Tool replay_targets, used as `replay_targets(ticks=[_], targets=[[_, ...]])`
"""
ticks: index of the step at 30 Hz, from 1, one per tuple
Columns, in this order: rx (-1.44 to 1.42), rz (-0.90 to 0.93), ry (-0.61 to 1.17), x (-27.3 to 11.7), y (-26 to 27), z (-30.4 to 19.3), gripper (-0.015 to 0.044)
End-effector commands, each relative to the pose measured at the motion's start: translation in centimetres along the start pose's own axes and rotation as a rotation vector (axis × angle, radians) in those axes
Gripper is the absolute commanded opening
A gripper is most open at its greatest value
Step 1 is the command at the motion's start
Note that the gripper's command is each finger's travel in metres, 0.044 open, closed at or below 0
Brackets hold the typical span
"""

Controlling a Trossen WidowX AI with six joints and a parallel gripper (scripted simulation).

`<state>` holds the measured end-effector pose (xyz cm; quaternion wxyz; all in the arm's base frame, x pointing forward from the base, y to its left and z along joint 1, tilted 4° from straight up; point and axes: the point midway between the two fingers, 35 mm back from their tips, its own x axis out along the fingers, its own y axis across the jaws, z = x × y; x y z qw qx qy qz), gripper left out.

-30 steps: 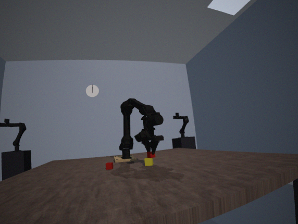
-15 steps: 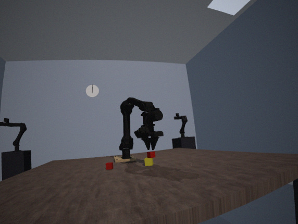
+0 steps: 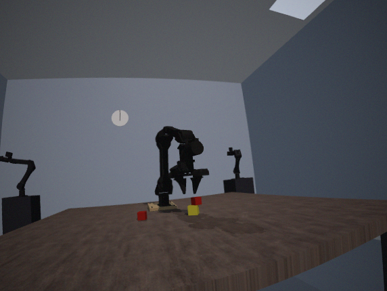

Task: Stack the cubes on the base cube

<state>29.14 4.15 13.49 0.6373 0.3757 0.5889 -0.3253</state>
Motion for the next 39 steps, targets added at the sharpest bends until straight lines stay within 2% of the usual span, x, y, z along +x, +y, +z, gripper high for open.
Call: replay_targets(ticks=[1, 39], targets=[[-0.154, -0.001, 0.003, -0.2, -0.7, 1.3, 0.0265], [-1.713, -0.014, 0.004, -2.7, -10.9, 12.2, 0.0265]])
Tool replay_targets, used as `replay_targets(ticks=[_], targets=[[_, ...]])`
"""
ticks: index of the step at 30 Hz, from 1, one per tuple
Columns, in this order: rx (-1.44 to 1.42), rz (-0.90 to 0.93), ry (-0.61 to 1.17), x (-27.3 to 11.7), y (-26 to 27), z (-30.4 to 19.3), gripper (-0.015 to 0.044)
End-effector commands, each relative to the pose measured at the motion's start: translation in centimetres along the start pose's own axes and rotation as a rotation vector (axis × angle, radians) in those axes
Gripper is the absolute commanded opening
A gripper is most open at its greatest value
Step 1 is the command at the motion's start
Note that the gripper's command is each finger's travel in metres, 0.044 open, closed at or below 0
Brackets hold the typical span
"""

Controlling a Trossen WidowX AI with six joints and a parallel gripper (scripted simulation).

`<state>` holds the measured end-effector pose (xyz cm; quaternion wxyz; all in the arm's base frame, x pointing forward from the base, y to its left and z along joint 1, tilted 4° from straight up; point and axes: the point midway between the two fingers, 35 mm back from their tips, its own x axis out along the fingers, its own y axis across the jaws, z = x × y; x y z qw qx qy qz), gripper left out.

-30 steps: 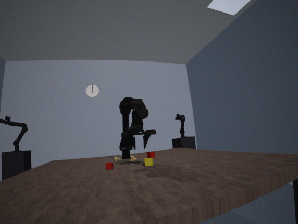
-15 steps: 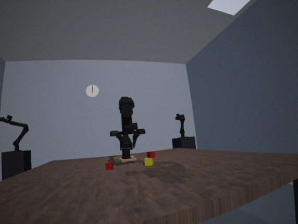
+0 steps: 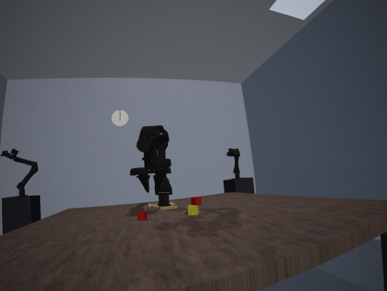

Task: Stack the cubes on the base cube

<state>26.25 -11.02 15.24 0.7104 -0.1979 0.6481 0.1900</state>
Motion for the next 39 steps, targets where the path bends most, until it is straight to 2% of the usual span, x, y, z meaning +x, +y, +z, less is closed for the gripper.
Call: replay_targets(ticks=[1, 13, 20, 28, 39], targets=[[-0.159, 0.002, -0.003, -0.3, -0.7, -1.3, 0.0265], [-0.623, -0.002, -0.002, -1.1, -2.5, -5.3, 0.0265], [-0.630, -0.002, -0.002, -1.0, -2.6, -5.3, 0.0265], [-0.630, -0.002, -0.002, 4.6, -2.6, -5.3, 0.0265], [-0.630, -0.002, -0.002, 6.6, -2.5, -5.3, 0.0265]])
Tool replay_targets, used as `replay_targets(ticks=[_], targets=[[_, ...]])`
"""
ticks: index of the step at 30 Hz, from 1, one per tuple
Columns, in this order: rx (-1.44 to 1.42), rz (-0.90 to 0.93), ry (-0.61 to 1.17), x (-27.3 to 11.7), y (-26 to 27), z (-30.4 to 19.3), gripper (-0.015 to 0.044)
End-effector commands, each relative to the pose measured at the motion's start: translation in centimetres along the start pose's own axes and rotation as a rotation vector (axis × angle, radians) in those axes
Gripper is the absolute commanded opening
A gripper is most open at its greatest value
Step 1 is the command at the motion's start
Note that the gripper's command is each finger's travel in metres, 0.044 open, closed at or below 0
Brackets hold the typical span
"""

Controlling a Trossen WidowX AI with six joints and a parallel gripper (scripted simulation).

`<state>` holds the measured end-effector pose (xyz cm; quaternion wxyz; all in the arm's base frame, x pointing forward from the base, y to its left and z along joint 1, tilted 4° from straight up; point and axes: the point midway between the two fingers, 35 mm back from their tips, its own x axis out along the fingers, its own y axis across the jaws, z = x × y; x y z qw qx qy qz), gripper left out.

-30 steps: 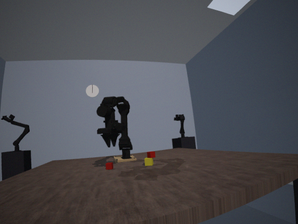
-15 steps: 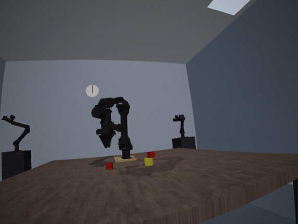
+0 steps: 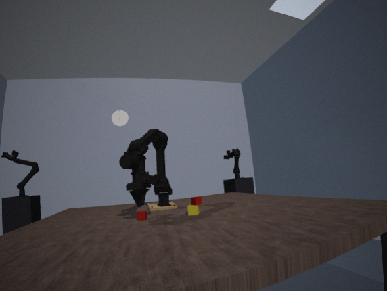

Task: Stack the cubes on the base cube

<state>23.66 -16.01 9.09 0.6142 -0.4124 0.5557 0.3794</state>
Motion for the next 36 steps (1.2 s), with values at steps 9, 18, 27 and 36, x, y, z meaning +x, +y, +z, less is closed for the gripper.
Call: replay_targets(ticks=[9, 18, 27, 36], targets=[[0.004, 0.006, -0.005, 1.9, 0.1, 0.1, 0.0265], [0.004, 0.006, -0.005, 3.3, 0.1, 0.1, 0.0265], [0.004, 0.006, -0.005, 4.1, 0.1, 0.1, 0.0186], [0.004, 0.006, -0.005, 3.6, 0.0, 0.1, 0.0105]])
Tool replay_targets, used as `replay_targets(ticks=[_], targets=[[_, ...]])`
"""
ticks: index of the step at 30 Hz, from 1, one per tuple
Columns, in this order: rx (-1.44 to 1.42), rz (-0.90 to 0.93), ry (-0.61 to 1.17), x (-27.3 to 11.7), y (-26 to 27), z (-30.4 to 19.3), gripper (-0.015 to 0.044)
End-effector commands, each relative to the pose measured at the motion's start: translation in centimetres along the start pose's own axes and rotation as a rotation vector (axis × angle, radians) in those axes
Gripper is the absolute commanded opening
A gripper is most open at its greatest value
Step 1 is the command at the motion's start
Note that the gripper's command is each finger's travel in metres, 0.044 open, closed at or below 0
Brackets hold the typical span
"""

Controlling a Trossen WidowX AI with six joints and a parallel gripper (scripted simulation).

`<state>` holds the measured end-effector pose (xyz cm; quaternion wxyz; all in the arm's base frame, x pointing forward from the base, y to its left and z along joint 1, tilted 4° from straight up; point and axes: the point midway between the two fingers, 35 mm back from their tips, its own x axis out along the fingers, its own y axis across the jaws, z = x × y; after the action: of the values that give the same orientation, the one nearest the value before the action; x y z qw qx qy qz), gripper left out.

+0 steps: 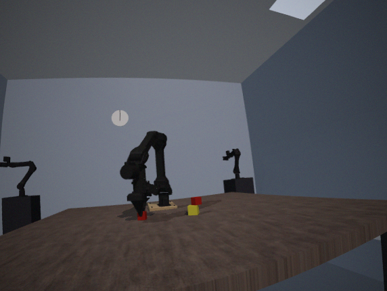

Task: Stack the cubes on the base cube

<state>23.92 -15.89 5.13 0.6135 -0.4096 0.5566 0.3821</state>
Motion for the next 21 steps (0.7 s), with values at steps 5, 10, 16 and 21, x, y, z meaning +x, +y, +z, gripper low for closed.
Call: replay_targets(ticks=[5, 10, 16, 21], targets=[[0.003, -0.002, -0.002, -1.9, -0.4, -0.1, 0.0105], [0.003, -0.002, -0.002, -3.4, -0.5, -0.1, 0.0105], [0.003, -0.002, -0.002, -5.3, -0.6, -0.1, 0.0105], [0.003, -0.002, -0.002, -6.9, -0.5, -0.1, 0.0105]])
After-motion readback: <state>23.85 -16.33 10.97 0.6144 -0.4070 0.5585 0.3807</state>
